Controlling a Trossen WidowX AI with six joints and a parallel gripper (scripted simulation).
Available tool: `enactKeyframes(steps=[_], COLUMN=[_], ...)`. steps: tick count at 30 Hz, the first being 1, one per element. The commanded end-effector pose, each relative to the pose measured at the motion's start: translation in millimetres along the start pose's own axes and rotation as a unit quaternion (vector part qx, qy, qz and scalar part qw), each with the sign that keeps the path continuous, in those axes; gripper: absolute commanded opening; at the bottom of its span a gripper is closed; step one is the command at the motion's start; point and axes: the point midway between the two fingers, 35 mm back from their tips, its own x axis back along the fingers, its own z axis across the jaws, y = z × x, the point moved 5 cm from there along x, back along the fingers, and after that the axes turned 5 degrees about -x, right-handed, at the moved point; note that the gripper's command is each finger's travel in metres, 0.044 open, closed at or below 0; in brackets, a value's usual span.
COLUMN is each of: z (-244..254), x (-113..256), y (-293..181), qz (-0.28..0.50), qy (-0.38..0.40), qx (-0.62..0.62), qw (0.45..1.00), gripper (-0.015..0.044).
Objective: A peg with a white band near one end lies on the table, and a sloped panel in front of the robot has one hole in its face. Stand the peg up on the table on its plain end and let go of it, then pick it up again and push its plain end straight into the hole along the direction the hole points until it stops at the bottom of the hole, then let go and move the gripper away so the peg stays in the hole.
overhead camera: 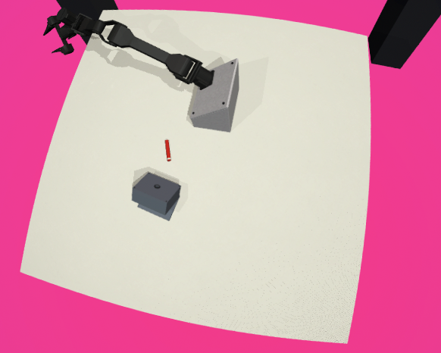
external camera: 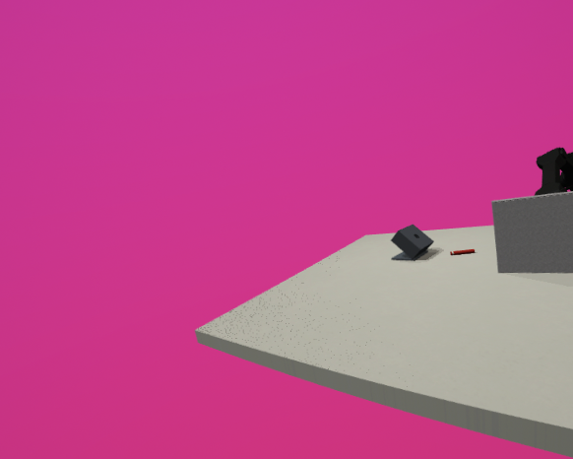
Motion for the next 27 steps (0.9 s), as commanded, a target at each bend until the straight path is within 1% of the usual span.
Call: enactKeyframes(steps=[1,9,18,27], z=[-21.4,-77.5,-127.3,-203.3], x=[-15.6,-47.6,-67.9,-85.6], y=[-6.9,-20.9,-37.6,-69.5], qz=[-0.002,-0.014,-0.029,-0.054], qy=[-0.006,-0.034,-0.064,-0.121], qx=[-0.022,-0.076,-0.113,-0.152], qw=[1.0,0.996,0.991,0.979], gripper=[0.044,0.044,0.044,0.044])
